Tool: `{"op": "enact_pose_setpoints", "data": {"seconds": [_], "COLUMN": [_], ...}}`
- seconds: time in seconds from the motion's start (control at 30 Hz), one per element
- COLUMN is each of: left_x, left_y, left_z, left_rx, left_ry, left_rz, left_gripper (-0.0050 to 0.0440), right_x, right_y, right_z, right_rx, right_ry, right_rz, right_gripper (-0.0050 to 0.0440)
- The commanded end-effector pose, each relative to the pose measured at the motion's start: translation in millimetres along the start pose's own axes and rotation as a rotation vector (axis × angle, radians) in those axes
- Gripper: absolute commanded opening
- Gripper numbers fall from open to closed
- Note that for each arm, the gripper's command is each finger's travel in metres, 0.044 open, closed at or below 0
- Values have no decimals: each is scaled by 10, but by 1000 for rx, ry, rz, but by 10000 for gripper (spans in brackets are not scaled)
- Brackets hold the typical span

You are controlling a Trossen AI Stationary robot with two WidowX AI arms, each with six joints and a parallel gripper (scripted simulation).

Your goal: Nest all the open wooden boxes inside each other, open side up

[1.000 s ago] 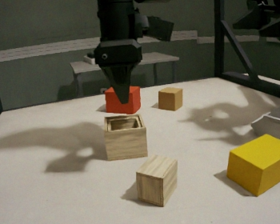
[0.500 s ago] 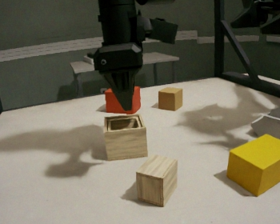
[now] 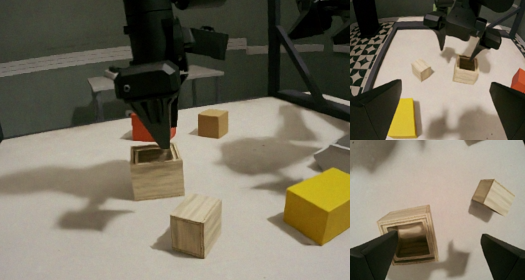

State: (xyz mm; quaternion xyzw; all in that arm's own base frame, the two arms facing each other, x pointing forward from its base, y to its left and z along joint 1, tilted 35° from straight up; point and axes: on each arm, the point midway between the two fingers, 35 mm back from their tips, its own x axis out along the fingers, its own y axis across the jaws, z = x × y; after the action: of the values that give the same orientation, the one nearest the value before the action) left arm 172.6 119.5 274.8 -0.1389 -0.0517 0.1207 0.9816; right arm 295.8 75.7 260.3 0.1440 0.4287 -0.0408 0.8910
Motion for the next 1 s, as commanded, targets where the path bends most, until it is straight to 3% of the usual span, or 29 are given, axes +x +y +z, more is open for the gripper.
{"op": "enact_pose_setpoints", "data": {"seconds": [0.0,0.63,0.97], "left_x": [63,182,188], "left_y": [47,239,295], "left_z": [70,-47,-207], "left_rx": [32,101,163], "left_ry": [55,311,548], "left_rz": [49,122,111], "left_gripper": [400,400,400], "right_x": [-82,19,78], "right_y": [-69,-315,-509], "right_z": [74,196,273], "right_rx": [44,162,245], "right_ry": [-51,-116,-167], "right_rz": [16,-3,-18], "right_gripper": [400,400,400]}}
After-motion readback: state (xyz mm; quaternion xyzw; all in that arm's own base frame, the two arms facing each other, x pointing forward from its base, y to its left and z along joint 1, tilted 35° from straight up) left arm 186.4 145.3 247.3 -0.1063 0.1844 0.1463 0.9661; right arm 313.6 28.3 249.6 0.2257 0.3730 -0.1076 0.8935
